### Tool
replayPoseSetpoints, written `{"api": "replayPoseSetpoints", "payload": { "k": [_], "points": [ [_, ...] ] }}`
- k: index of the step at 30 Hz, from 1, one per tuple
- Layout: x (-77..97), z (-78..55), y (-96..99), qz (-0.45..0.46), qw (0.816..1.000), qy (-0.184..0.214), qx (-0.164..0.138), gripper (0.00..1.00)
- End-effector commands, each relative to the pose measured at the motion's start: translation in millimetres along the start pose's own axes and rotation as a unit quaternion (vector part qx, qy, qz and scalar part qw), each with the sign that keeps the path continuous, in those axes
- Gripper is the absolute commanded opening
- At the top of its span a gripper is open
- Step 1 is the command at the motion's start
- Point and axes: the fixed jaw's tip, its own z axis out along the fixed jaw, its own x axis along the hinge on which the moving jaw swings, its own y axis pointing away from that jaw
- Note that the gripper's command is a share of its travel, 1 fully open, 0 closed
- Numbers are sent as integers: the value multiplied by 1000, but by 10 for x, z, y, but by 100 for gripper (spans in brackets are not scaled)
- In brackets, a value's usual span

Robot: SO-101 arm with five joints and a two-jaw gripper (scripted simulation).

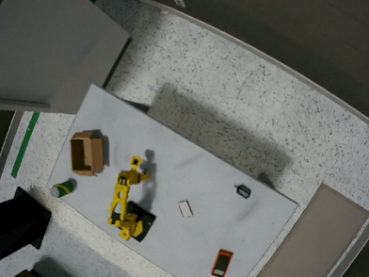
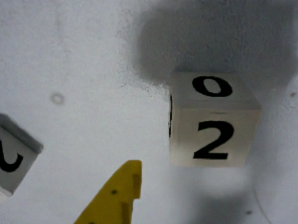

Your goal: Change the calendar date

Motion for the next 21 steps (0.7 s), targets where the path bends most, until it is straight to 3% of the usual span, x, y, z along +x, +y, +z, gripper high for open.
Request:
{"api": "replayPoseSetpoints", "payload": {
  "k": [1, 21],
  "points": [
    [31, 80, 16, 1, 1000, 14, 0, 35],
    [43, 347, 18, 1, 1000, 14, 0, 35]
  ]
}}
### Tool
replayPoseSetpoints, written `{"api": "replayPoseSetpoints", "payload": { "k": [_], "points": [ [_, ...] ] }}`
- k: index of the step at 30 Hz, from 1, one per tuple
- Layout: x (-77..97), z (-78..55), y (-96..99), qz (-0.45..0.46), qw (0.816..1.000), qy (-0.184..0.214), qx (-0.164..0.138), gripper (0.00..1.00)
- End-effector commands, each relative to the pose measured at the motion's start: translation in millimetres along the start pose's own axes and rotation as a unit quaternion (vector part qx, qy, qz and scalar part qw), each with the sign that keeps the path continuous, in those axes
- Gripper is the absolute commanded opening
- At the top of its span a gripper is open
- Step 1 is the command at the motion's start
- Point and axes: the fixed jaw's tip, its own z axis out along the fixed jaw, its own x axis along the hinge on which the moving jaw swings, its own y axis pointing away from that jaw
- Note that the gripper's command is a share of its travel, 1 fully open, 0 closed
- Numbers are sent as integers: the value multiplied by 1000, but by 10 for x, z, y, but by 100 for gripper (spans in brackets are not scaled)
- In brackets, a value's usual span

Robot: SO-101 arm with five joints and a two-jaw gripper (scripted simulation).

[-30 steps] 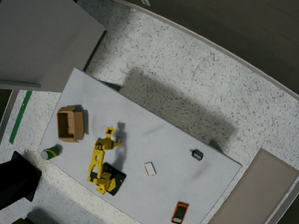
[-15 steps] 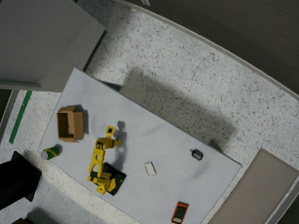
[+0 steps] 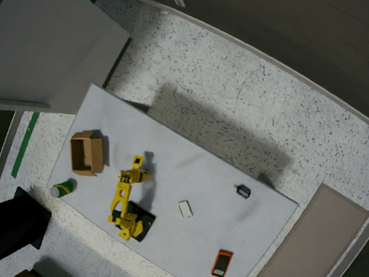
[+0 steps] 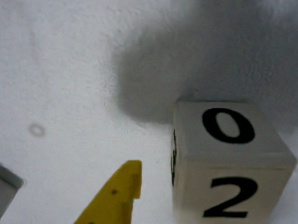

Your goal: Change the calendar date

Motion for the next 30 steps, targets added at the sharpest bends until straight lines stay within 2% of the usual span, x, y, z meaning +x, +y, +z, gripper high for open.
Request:
{"api": "replayPoseSetpoints", "payload": {
  "k": [1, 30],
  "points": [
    [62, 110, 15, 1, 1000, 18, 0, 35],
    [67, 149, -5, 1, 1000, 18, 0, 32]
  ]
}}
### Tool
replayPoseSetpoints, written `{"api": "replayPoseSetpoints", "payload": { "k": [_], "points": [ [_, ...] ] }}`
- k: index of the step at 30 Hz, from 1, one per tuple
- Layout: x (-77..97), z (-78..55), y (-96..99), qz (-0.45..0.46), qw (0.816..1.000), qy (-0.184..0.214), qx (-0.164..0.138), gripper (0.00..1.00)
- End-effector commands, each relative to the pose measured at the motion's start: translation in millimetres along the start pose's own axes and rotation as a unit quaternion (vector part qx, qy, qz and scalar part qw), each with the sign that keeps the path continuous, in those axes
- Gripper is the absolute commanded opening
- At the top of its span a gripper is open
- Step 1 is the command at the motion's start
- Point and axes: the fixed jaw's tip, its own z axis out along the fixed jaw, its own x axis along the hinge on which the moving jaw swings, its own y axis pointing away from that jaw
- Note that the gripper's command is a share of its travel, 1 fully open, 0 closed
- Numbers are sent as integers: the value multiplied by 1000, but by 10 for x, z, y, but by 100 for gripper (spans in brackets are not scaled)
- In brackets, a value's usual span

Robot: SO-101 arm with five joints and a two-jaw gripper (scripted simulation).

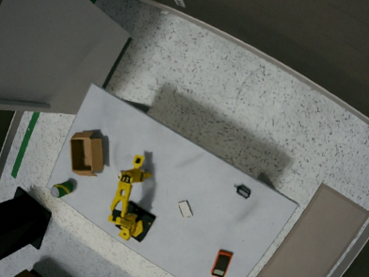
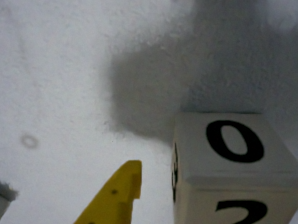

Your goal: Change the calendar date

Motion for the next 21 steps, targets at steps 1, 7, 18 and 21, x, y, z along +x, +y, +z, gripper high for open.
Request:
{"api": "replayPoseSetpoints", "payload": {
  "k": [1, 7, 18, 21],
  "points": [
    [70, 78, -6, 1, 1000, 20, 0, 32],
    [70, 78, -29, 1, 1000, 20, 0, 29],
    [70, 78, -64, 1, 1000, 20, 0, 24],
    [70, 78, -73, 1, 1000, 20, 0, 23]
  ]
}}
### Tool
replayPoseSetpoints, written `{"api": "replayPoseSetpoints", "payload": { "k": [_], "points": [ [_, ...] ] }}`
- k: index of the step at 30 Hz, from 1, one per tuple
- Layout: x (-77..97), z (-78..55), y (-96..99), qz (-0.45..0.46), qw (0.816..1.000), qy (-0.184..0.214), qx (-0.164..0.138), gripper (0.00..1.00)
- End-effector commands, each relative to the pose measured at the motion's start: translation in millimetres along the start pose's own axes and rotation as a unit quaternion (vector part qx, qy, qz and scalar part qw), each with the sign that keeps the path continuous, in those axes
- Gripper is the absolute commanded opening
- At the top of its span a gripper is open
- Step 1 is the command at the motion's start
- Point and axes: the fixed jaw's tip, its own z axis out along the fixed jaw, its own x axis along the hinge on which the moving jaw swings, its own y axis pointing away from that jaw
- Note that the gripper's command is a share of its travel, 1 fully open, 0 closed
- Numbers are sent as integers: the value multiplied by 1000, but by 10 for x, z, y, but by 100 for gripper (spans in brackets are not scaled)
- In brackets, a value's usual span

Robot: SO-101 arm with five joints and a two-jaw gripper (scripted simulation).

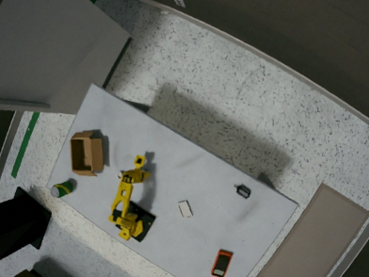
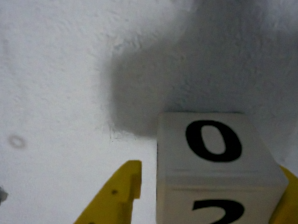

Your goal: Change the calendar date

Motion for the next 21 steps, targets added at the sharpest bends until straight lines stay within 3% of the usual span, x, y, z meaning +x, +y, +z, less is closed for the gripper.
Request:
{"api": "replayPoseSetpoints", "payload": {
  "k": [1, 21],
  "points": [
    [72, 78, -22, -1, 1000, 20, 0, 23],
    [72, 78, -32, -1, 1000, 20, 0, 19]
  ]
}}
